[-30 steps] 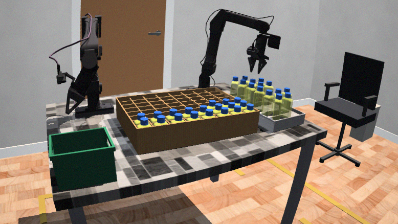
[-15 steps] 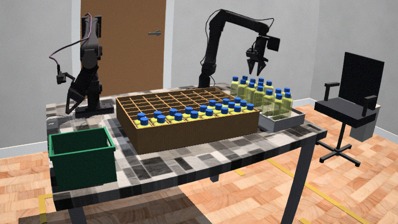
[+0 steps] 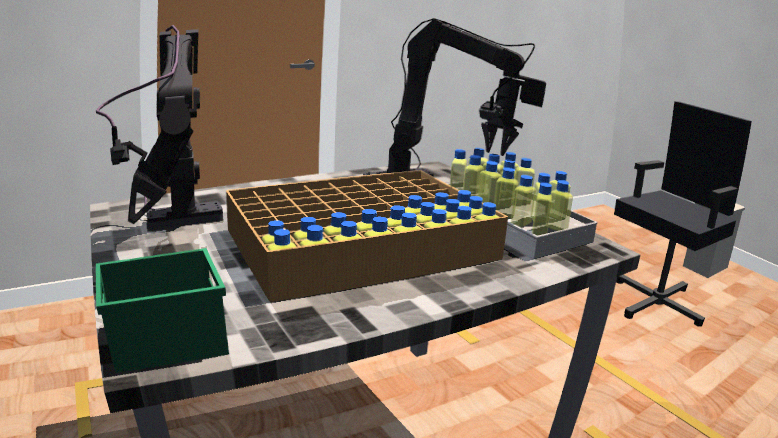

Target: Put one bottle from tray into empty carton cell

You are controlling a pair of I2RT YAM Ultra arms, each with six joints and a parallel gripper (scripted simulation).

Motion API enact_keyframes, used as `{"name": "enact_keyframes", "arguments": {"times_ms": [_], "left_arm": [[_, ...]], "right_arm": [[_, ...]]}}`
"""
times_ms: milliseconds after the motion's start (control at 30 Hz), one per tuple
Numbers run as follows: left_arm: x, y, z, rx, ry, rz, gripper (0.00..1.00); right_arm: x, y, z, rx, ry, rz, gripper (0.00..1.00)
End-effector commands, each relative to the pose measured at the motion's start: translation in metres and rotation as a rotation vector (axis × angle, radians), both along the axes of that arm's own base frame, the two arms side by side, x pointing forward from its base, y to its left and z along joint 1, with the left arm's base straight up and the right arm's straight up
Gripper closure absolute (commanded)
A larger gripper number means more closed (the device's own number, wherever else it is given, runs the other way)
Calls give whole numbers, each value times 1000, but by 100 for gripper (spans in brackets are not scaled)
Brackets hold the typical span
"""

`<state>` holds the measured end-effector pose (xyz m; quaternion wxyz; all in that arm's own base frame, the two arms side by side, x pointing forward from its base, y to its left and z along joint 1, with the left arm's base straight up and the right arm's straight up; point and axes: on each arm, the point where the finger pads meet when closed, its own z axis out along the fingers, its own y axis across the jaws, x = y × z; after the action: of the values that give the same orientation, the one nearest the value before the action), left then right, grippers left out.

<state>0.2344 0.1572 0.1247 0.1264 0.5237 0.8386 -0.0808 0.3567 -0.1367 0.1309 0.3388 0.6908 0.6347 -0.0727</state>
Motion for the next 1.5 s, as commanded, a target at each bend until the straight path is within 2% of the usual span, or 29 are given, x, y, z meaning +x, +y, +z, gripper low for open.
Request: {"name": "enact_keyframes", "arguments": {"times_ms": [0, 367, 400, 433, 500, 1467], "left_arm": [[9, -5, 5, 17, -51, -1, 56], [10, -11, -5, 12, -46, -8, 56], [11, -8, -15, 7, -41, 2, 56], [5, -6, -9, 8, -42, 17, 56], [10, -3, -5, 17, -51, 5, 56], [11, -3, -4, 16, -51, 8, 68]], "right_arm": [[2, -2, 12, -17, -27, -3, 0], [2, -2, 12, -17, -27, -3, 0], [2, -2, 12, -17, -27, -3, 0], [2, -2, 12, -17, -27, -3, 0], [2, -2, 12, -17, -27, -3, 0], [2, -2, 12, -17, -27, -3, 0]]}}
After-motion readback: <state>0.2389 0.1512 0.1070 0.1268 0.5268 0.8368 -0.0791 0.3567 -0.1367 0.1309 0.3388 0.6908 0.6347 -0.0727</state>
